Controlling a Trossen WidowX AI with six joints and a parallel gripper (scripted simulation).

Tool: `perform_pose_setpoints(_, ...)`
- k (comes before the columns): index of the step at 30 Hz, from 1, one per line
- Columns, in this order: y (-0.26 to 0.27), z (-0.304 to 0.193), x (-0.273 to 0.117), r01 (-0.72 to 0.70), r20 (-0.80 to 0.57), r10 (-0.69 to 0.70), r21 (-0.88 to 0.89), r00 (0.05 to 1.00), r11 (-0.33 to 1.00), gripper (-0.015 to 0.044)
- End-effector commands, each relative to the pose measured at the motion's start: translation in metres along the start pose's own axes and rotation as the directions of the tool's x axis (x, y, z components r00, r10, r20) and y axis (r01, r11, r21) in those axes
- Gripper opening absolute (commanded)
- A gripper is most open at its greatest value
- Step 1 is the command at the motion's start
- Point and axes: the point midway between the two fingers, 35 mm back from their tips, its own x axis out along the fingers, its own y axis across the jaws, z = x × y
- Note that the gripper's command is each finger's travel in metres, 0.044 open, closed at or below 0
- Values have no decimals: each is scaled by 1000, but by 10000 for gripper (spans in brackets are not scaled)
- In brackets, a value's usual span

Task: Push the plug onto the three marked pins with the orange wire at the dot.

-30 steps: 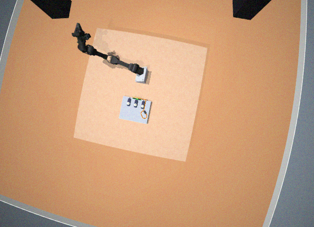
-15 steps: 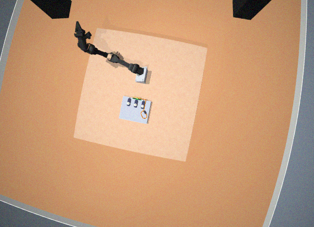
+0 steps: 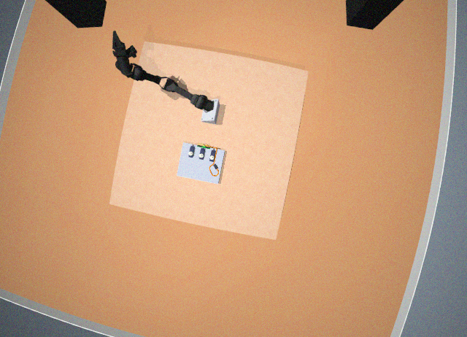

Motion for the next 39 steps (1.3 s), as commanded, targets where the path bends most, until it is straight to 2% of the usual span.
perform_pose_setpoints(1,6,0,0,-16,-11,16,25,1000,1000,115)
perform_pose_setpoints(21,58,0,1,-152,-80,170,197,982,969,115)
perform_pose_setpoints(39,135,0,-17,-273,-175,389,463,904,843,115)
